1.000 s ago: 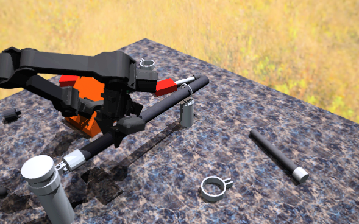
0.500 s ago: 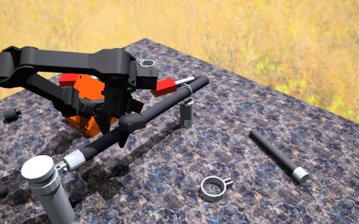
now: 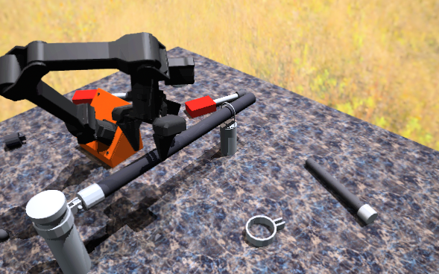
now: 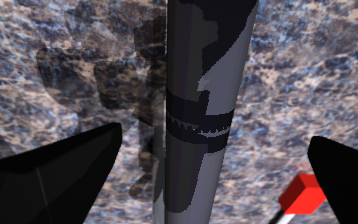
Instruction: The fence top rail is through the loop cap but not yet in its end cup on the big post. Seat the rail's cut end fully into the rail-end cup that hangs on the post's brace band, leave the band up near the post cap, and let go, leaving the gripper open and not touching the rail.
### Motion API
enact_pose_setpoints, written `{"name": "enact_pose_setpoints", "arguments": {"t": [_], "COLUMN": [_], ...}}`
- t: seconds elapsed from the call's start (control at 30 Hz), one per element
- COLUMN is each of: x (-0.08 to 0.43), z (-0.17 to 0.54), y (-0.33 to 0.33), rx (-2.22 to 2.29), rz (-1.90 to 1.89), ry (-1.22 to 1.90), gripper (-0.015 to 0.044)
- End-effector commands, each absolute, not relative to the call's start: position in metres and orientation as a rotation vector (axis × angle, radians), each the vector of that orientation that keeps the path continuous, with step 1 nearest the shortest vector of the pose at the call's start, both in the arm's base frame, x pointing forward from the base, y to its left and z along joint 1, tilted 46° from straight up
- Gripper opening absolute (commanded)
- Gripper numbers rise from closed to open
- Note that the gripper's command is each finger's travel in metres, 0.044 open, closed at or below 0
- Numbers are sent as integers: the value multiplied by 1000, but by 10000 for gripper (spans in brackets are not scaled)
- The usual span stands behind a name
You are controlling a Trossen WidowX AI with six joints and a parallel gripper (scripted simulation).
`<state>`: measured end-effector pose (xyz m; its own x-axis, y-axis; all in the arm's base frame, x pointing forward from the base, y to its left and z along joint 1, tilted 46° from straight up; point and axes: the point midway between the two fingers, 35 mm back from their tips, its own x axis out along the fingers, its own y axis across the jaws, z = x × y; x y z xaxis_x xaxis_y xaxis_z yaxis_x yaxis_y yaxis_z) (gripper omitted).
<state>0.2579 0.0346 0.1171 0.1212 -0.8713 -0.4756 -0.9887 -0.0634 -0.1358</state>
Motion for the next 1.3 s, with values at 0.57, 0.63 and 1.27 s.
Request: {"name": "enact_pose_setpoints", "arguments": {"t": [0.57,0.63,1.27], "x": [251,251,251], "z": [135,135,135], "y": [70,70,70], "rx": [-2010,-2010,-2010], "rz": [446,446,446], "ry": [1625,1625,1625], "gripper": [440,440,440]}}
